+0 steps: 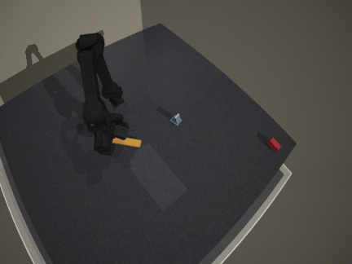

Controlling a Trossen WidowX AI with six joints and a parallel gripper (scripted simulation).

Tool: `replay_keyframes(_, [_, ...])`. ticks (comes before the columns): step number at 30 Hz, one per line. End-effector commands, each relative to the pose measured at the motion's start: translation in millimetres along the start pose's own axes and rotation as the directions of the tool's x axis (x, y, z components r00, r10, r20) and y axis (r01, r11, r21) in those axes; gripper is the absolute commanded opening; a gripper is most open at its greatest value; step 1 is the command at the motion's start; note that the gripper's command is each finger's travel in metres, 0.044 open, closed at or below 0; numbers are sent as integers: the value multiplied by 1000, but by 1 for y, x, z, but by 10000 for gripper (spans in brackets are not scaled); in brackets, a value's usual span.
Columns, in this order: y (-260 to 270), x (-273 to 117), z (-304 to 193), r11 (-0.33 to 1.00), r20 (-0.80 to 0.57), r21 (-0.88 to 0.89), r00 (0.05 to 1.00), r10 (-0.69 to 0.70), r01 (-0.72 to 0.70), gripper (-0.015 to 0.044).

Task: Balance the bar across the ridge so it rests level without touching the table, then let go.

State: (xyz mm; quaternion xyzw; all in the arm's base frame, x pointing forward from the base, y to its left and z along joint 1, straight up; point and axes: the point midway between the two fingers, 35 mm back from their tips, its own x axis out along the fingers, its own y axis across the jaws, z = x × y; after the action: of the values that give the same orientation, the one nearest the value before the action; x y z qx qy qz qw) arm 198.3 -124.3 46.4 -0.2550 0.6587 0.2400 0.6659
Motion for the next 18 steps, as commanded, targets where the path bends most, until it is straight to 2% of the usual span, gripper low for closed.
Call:
replay_keyframes(1, [0,1,1,1000,5,-6,1000,1,-1,315])
replay_keyframes(6, [0,1,1,1000,5,-6,1000,1,-1,315])
replay_keyframes(12, [0,0,0,1000,0,0,1000,0,0,157])
replay_keyframes(18, [0,0,0,1000,0,0,1000,0,0,117])
